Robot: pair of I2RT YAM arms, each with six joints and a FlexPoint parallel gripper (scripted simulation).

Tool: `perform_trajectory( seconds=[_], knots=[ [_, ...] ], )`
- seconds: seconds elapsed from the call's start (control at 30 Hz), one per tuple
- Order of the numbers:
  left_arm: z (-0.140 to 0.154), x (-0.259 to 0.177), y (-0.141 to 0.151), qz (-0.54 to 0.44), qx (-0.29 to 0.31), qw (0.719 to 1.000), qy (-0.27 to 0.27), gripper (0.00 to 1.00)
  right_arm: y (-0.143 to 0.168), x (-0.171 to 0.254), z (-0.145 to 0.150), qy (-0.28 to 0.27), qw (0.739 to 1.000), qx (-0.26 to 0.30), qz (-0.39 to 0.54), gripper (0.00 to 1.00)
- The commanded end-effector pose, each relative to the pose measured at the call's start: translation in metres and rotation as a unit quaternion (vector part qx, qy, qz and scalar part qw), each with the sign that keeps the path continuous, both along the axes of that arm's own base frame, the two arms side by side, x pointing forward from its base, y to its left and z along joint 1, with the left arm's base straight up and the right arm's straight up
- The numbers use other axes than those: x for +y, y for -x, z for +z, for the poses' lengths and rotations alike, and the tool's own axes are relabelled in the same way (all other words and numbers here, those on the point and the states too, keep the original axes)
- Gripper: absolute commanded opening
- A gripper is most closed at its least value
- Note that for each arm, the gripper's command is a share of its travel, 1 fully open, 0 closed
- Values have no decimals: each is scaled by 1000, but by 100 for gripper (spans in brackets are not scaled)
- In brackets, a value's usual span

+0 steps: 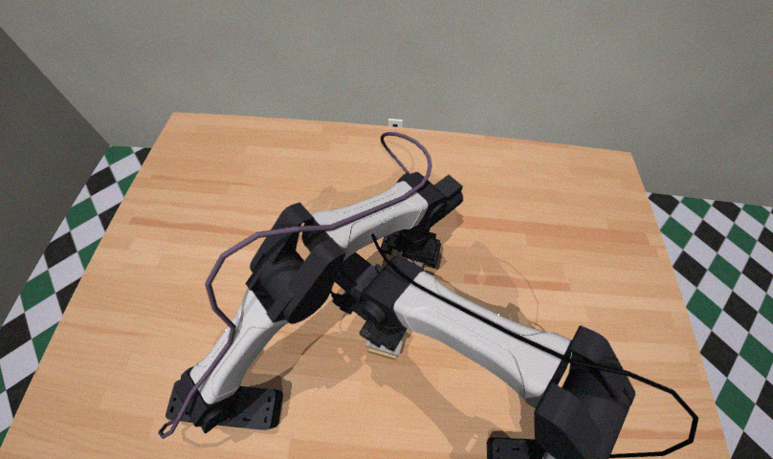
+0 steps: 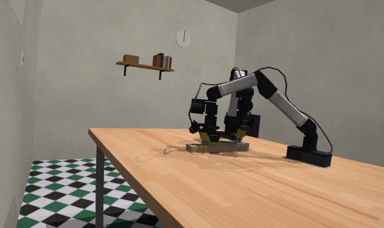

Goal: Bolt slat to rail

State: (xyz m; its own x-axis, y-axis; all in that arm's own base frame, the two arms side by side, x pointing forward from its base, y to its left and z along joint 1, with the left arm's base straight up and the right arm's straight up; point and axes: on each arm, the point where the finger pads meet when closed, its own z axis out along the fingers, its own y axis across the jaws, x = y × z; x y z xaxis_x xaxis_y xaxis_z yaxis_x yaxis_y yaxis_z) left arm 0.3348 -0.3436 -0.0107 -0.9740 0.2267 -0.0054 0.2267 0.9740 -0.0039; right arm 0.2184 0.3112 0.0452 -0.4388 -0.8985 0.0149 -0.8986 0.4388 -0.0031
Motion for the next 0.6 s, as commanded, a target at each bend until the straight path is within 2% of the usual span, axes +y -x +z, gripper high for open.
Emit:
perform_trajectory(
  seconds=[0.0, 0.57],
  knots=[
    [7, -2, -3, -3, -7, 1000, 7, 67, -1, 1, 3, -4, 1000, -2, 0, 11],
    [7, -2, -3, -3, -7, 1000, 7, 67, -1, 1, 3, -4, 1000, -2, 0, 11]
  ],
)
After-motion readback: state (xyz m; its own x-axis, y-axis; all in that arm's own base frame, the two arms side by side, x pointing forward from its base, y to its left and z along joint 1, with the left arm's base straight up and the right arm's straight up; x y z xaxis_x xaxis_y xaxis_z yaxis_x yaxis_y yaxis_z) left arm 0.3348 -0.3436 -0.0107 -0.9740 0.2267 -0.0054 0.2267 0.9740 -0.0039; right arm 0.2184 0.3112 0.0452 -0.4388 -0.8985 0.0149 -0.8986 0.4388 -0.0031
